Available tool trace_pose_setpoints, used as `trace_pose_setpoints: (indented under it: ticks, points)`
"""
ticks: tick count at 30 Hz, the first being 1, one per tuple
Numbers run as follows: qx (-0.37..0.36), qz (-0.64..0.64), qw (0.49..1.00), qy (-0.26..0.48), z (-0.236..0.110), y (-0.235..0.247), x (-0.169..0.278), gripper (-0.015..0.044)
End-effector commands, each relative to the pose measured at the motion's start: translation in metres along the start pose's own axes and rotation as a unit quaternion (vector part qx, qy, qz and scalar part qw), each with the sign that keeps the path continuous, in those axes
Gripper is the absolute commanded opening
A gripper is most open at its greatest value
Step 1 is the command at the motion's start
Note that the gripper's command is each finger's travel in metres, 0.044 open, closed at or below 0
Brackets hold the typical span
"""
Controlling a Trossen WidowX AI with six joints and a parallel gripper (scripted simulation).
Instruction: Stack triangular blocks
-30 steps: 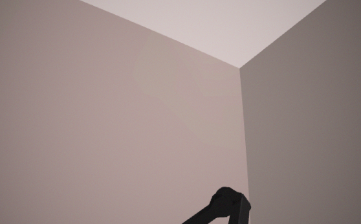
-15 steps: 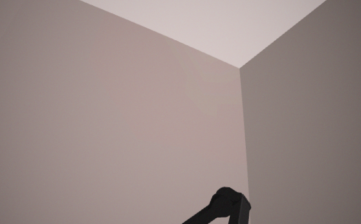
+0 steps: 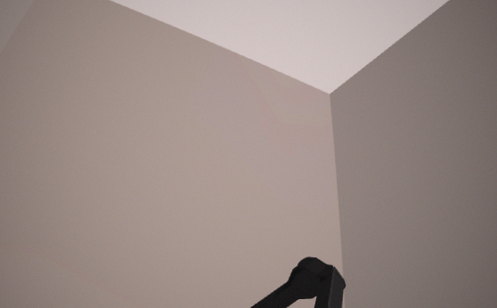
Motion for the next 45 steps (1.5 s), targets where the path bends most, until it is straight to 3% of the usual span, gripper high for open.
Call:
trace_pose_setpoints:
  ticks: [1,14,31,39,45]
  points:
    - [-0.001,0.001,1.000,0.000,-0.001,0.000,0.000,0.0000]
    - [-0.004,0.001,1.000,0.001,-0.002,-0.001,0.000,0.0000]
    - [-0.001,0.001,1.000,0.000,0.000,0.000,0.000,0.0440]
    - [-0.001,0.001,1.000,0.000,-0.003,0.000,0.001,0.0440]
    - [-0.004,0.001,1.000,0.001,-0.087,0.000,0.004,0.0440]
Point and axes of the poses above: the point midway between the two fingers, 35 mm back from their tips, its own z axis out along the fingers, its own y axis across the jaws, x = y × z, the point moved 10 cm from there along -z, back along the fingers, and after that the axes turned 14 degrees about z, right-handed, at the moved point
